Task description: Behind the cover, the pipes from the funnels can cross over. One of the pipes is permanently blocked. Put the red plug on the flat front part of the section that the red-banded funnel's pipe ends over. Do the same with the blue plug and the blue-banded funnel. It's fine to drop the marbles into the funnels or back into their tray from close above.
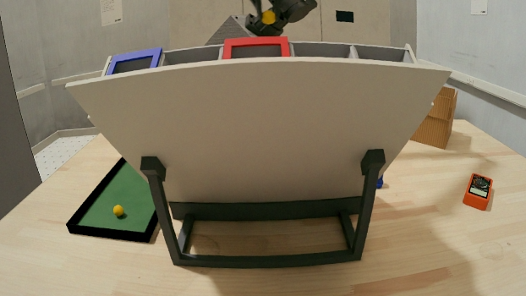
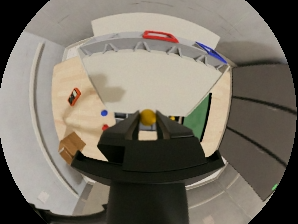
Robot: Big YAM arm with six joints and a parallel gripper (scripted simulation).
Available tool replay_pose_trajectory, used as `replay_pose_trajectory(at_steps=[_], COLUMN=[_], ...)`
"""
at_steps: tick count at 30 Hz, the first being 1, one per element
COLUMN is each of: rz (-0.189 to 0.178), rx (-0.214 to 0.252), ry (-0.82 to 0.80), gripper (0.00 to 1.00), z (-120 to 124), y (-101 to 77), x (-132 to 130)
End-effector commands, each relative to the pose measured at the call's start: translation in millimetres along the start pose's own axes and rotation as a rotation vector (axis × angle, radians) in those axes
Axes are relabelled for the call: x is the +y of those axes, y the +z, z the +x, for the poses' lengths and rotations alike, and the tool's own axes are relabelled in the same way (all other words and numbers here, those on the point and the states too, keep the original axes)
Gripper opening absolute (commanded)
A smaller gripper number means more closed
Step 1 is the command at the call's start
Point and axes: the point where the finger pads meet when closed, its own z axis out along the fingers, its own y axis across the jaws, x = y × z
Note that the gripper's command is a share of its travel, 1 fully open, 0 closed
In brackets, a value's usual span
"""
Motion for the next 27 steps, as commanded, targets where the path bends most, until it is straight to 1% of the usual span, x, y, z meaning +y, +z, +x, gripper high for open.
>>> replay_pose_trajectory(at_steps=[1,17,19,27], rz=[0.0,-0.002,-0.002,-0.002], rx=[-0.016,-0.049,-0.049,-0.049], ry=[0.064,0.074,0.074,0.072], gripper=[0.0,0.0,0.0,0.0], z=[-10,-28,-28,-97], y=[-6.3,-20.6,-20.6,8.3], x=[18,53,53,48])
